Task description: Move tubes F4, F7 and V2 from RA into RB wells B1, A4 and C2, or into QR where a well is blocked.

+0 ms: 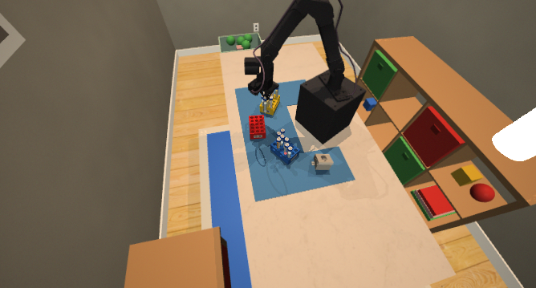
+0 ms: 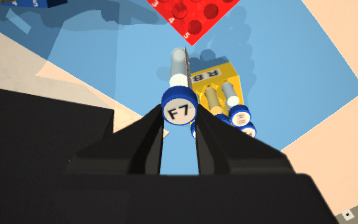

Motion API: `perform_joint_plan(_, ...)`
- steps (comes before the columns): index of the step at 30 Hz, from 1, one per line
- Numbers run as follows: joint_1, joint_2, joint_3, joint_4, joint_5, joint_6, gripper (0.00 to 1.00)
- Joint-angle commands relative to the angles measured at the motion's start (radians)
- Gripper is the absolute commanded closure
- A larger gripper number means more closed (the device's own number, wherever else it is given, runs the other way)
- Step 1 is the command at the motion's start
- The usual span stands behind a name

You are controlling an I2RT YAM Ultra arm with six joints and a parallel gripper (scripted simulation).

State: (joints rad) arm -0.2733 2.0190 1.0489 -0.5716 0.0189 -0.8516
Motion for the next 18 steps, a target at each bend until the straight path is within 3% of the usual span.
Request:
perform_joint_plan(1, 0.000, 0.024, 0.043, -0.033, -0.007, -0.010, 1.00)
perform_joint_plan(18, -0.003, 0.097, 0.165, -0.082, -0.007, -0.009, 1.00)
